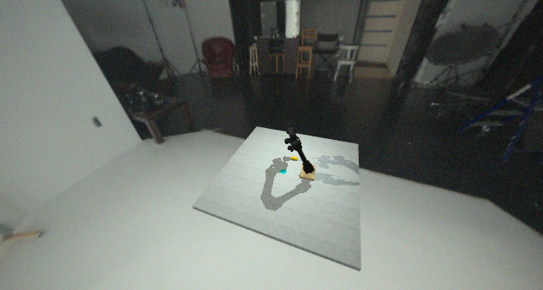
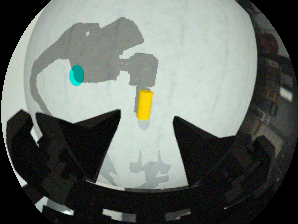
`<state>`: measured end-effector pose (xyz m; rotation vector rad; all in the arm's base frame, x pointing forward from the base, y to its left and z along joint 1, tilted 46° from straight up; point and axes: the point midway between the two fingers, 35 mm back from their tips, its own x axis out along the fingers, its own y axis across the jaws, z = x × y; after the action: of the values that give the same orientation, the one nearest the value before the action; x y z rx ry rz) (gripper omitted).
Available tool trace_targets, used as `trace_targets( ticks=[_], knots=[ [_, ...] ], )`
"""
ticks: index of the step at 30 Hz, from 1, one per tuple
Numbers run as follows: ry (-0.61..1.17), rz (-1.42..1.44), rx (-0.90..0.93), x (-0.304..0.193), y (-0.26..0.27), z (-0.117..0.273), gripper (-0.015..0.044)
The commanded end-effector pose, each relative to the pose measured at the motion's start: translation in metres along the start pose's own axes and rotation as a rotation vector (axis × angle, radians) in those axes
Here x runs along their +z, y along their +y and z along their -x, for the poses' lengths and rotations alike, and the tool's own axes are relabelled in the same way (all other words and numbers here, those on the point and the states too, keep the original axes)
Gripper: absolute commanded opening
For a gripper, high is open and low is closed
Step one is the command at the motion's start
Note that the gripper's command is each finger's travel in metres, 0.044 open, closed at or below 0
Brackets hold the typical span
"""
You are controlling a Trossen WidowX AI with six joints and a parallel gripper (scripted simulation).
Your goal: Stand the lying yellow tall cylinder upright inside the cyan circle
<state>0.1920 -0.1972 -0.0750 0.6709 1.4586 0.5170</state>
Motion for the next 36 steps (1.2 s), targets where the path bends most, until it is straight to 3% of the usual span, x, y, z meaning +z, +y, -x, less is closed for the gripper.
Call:
trace_targets(
  ticks=[1, 7, 12, 20, 36],
  knots=[
    [0.018, -0.002, 0.010, 0.002, -0.001, -0.036, 0.0309],
    [0.017, -0.001, 0.014, -0.002, 0.003, -0.100, 0.0309],
    [0.017, -0.001, 0.015, -0.003, 0.005, -0.106, 0.0309],
    [0.017, -0.001, 0.015, -0.003, 0.005, -0.106, 0.0105],
    [0.019, -0.008, 0.006, -0.001, 0.001, -0.077, 0.0105]
  ],
)
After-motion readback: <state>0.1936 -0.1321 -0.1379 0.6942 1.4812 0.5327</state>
